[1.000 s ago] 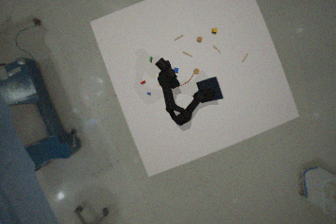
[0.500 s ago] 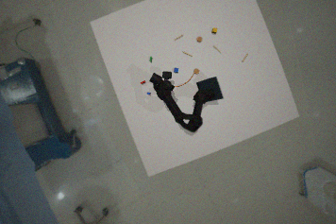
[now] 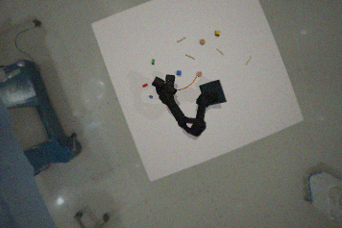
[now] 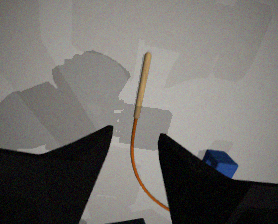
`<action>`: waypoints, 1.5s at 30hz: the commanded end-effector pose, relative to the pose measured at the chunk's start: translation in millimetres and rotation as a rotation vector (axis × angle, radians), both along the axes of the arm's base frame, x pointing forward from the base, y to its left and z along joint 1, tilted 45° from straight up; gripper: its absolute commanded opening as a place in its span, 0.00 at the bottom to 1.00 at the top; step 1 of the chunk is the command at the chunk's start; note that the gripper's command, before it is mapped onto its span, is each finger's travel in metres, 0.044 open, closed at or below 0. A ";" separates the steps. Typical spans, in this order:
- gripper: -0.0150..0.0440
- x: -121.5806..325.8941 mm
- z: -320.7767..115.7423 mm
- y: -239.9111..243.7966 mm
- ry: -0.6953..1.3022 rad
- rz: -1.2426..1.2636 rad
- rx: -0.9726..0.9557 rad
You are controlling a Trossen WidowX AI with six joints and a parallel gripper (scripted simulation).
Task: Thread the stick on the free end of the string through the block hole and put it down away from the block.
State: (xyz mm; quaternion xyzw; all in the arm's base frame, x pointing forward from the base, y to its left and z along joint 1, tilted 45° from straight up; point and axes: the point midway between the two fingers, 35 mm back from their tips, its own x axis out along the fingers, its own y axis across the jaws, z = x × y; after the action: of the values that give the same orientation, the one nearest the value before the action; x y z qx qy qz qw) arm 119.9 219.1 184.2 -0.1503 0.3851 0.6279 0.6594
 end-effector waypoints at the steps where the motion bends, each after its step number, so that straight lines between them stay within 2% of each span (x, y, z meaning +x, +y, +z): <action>1: 0.46 0.4 -1.1 -0.4 0.000 -0.005 -0.005; 45: 0.46 -3.8 -40.1 39.4 0.002 -0.005 -0.002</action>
State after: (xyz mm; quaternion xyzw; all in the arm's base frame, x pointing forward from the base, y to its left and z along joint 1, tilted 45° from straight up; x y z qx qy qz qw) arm 117.4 256.6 151.0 -0.1492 0.3813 0.6290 0.6609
